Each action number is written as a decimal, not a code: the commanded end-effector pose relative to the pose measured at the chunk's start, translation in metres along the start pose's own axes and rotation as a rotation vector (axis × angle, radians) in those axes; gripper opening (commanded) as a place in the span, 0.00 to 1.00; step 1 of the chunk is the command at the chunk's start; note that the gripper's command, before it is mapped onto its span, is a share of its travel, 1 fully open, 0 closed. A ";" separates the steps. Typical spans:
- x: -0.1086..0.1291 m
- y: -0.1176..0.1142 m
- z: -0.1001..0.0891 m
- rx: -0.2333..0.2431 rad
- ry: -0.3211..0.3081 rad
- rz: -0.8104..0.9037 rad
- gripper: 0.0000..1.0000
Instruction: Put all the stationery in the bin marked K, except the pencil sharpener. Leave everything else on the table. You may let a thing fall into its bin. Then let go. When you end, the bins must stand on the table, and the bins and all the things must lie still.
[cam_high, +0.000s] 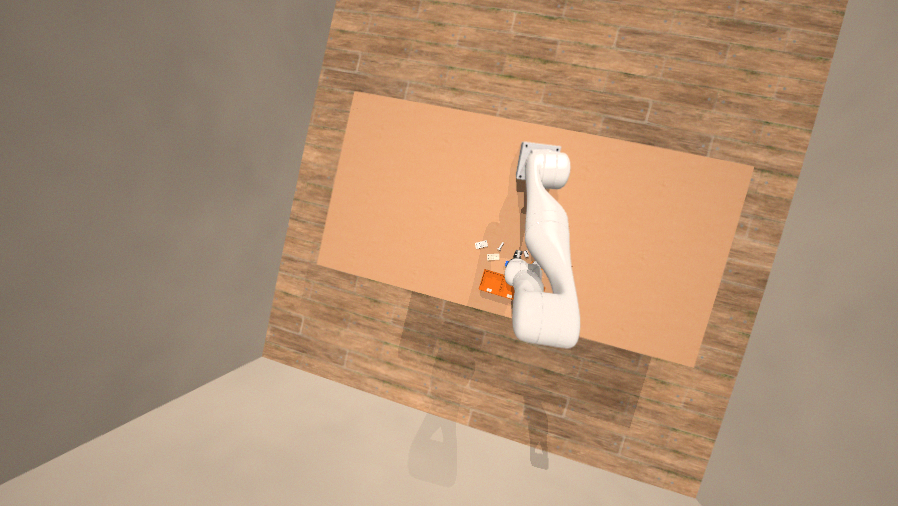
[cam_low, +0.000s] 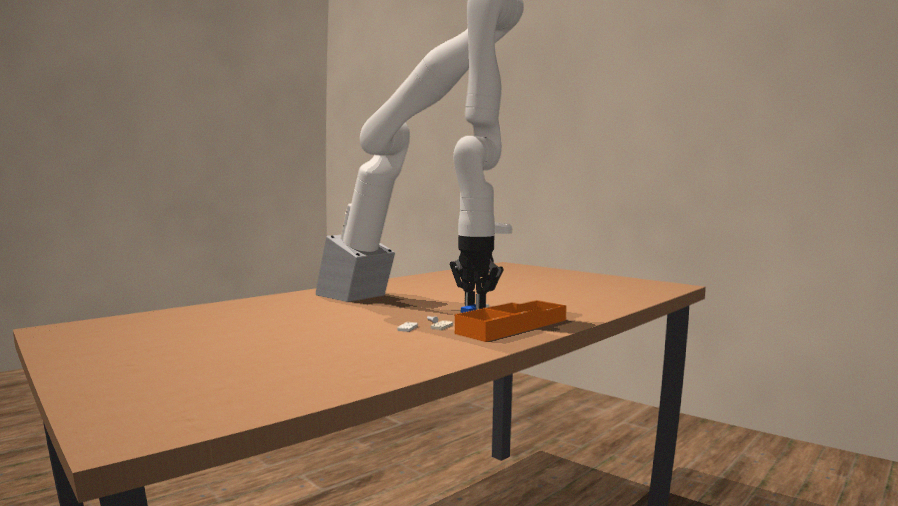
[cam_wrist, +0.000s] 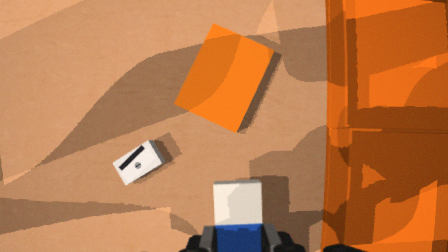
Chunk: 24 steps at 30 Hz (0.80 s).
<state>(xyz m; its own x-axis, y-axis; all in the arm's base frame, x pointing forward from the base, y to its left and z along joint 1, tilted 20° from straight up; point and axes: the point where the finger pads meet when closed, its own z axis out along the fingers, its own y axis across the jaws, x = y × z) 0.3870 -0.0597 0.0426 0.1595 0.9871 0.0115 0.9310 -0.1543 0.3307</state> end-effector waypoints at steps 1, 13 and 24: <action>0.000 0.003 -0.013 -0.009 -0.001 0.007 0.19; 0.000 0.004 -0.040 -0.012 0.000 0.007 0.19; 0.000 0.005 -0.039 -0.016 0.001 0.002 0.19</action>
<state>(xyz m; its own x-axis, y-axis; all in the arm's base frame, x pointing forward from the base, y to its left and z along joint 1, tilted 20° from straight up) 0.3793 -0.0584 0.0796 0.1593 0.9871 0.0130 0.9264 -0.1540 0.3436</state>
